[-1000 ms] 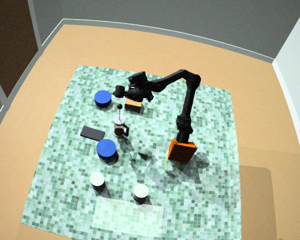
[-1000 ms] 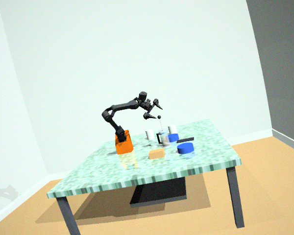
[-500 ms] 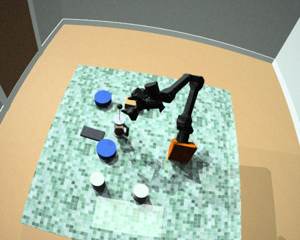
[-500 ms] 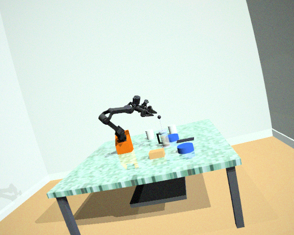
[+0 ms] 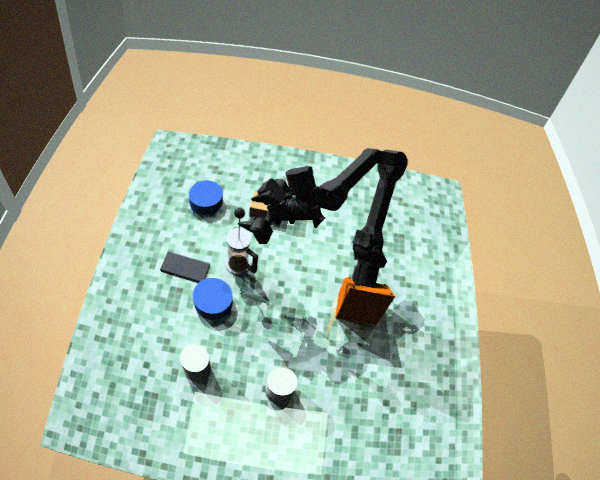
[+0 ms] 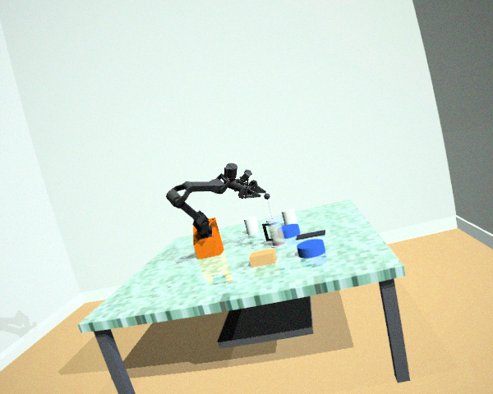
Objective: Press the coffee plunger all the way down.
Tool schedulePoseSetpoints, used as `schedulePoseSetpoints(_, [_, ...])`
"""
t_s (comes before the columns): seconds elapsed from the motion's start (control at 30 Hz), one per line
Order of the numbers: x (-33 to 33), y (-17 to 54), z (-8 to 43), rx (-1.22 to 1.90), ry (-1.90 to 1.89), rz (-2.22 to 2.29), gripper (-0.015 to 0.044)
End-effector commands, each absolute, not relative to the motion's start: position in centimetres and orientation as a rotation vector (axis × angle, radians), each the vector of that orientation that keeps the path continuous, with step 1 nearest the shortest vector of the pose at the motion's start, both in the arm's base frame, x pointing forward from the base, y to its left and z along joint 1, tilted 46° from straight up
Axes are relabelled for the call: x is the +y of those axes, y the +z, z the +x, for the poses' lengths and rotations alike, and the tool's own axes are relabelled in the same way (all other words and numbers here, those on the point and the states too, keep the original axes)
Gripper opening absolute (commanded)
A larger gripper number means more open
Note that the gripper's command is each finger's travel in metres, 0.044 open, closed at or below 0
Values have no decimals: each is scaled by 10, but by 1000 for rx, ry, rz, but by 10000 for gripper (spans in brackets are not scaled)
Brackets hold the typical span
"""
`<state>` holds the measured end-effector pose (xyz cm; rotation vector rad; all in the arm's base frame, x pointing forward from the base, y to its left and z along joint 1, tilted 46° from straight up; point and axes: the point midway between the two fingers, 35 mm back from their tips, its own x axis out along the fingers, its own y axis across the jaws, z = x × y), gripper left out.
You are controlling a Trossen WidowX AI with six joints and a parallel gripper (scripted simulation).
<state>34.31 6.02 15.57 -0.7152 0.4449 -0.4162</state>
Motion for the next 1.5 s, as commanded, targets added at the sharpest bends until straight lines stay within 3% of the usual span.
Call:
schedulePoseSetpoints(0.0, [58, 154, 348, 444, -410, -718, 440])
schedulePoseSetpoints(0.47, [47, 150, 364, 440, -412, -720, 440])
schedulePoseSetpoints(0.83, [47, 150, 364, 440, -412, -720, 151])
schedulePoseSetpoints(1.0, [47, 150, 364, 440, -412, -720, 122])
schedulePoseSetpoints(1.47, [40, 142, 366, 442, -412, -719, 122])
